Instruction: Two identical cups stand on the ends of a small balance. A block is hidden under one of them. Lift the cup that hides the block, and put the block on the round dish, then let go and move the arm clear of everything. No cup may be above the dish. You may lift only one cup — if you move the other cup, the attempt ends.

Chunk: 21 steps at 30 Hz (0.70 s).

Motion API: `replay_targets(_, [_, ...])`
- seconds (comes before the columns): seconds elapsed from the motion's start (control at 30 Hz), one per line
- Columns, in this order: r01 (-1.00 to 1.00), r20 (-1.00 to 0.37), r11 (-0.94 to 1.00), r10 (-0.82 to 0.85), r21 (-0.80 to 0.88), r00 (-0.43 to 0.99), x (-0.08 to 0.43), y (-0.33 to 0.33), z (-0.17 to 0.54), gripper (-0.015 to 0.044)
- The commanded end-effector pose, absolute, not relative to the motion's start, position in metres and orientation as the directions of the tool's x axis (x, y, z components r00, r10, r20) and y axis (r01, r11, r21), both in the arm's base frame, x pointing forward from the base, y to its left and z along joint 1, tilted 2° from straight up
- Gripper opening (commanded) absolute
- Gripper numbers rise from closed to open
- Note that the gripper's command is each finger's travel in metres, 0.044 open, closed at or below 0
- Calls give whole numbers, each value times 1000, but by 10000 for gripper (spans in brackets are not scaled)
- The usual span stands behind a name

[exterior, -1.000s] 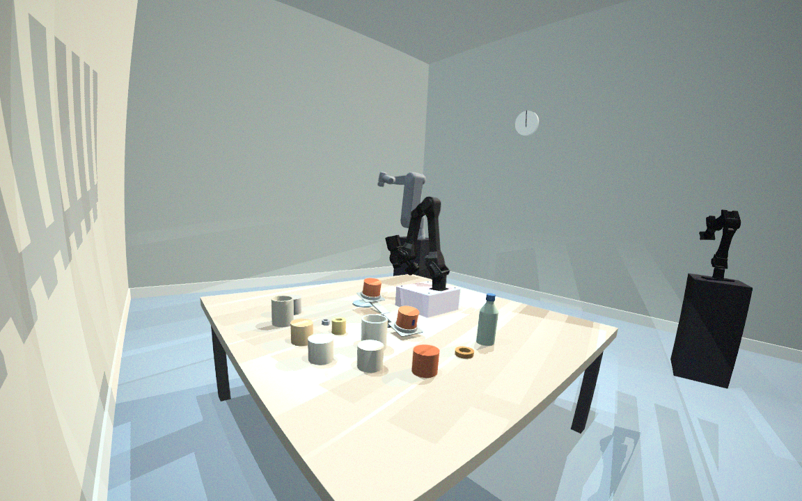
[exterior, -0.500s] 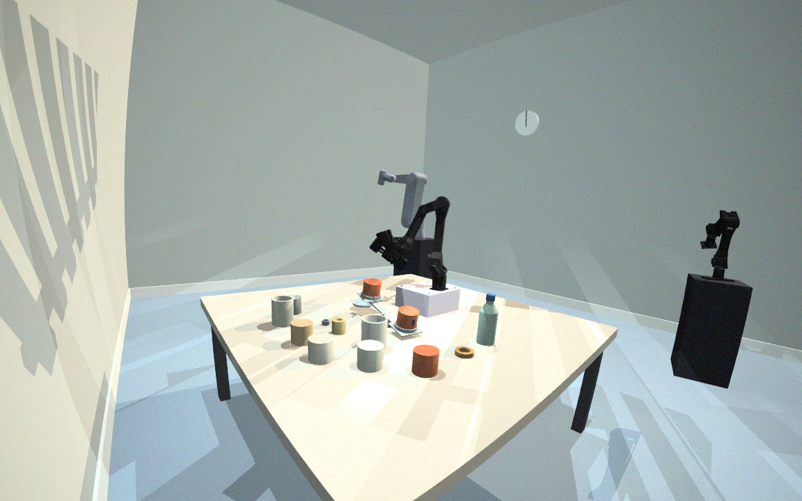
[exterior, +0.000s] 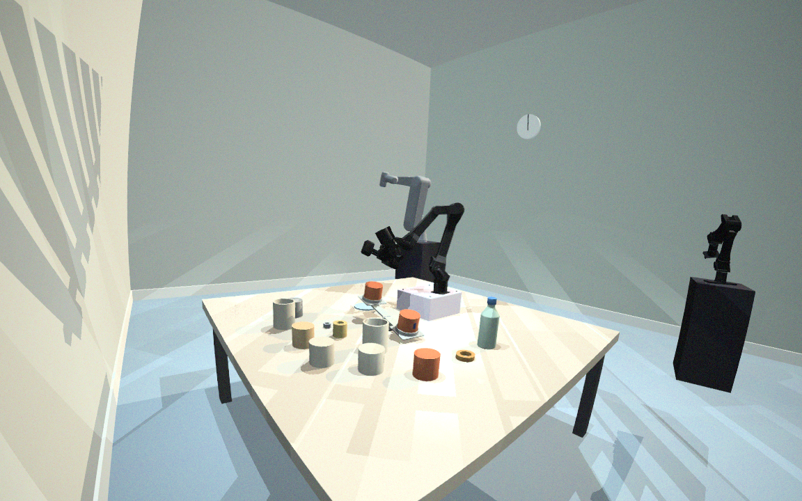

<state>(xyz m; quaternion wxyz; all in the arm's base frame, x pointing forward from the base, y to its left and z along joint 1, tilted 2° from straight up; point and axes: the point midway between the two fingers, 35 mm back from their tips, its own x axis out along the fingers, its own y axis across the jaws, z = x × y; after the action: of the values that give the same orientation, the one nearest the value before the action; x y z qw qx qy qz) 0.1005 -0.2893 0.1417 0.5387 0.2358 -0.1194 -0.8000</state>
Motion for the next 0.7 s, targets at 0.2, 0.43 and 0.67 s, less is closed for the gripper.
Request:
replay_targets(0.2, [926, -318, -149, -947, 347, -34, 160, -252, 154, 440])
replay_targets(0.43, [961, -373, 45, -916, 274, 149, 190, -215, 160, 440])
replay_targets(0.67, [947, -430, 249, -846, 205, 315, 211, -174, 164, 440])
